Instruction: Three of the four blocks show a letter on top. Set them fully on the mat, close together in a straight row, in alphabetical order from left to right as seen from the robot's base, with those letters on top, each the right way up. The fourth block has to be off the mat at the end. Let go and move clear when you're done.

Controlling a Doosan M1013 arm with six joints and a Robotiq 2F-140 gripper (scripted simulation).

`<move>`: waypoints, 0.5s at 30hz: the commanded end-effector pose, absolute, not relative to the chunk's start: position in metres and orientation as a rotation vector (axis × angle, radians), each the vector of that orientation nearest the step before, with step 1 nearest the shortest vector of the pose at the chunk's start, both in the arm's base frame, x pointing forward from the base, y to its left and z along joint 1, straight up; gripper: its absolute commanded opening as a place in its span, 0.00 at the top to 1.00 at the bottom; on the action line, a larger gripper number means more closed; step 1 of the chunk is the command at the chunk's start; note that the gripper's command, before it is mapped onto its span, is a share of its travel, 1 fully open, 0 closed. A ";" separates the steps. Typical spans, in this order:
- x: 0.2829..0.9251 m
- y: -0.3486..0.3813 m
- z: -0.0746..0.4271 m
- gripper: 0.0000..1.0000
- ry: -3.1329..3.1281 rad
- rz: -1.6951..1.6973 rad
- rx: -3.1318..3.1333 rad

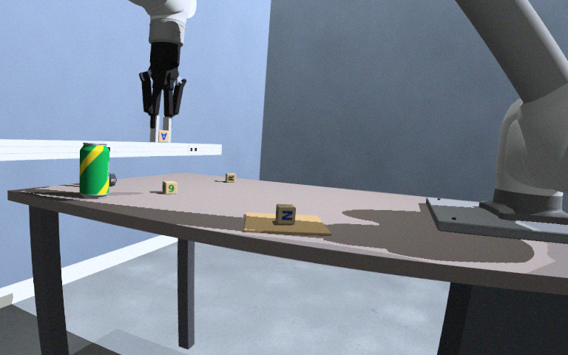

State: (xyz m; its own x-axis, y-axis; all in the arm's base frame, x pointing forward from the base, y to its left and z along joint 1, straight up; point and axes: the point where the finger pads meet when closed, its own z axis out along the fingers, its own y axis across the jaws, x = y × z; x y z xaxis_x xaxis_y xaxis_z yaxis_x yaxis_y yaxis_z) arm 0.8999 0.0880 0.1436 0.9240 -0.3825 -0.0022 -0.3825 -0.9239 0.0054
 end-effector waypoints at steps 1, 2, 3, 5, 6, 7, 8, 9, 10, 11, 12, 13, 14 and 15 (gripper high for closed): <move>0.882 0.108 0.146 0.76 -0.397 0.002 3.116; 0.878 0.113 0.147 0.76 -0.350 0.002 3.122; 0.874 0.117 0.147 0.76 -0.304 0.002 3.127; 0.866 0.125 0.147 0.76 -0.208 0.002 3.135; 0.862 0.129 0.147 0.76 -0.163 0.002 3.137; 0.862 0.129 0.147 0.76 -0.163 0.002 3.137; 0.862 0.129 0.147 0.76 -0.163 0.002 3.137; 0.850 0.141 0.148 0.76 -0.025 0.002 3.141; 0.846 0.144 0.148 0.76 0.010 0.002 3.141; 0.843 0.147 0.148 0.76 0.042 0.002 3.141; 0.839 0.151 0.148 0.76 0.091 0.002 3.140; 0.834 0.155 0.148 0.76 0.139 0.002 3.138; 0.830 0.159 0.148 0.76 0.188 0.002 3.136; 0.825 0.162 0.148 0.76 0.233 0.002 3.133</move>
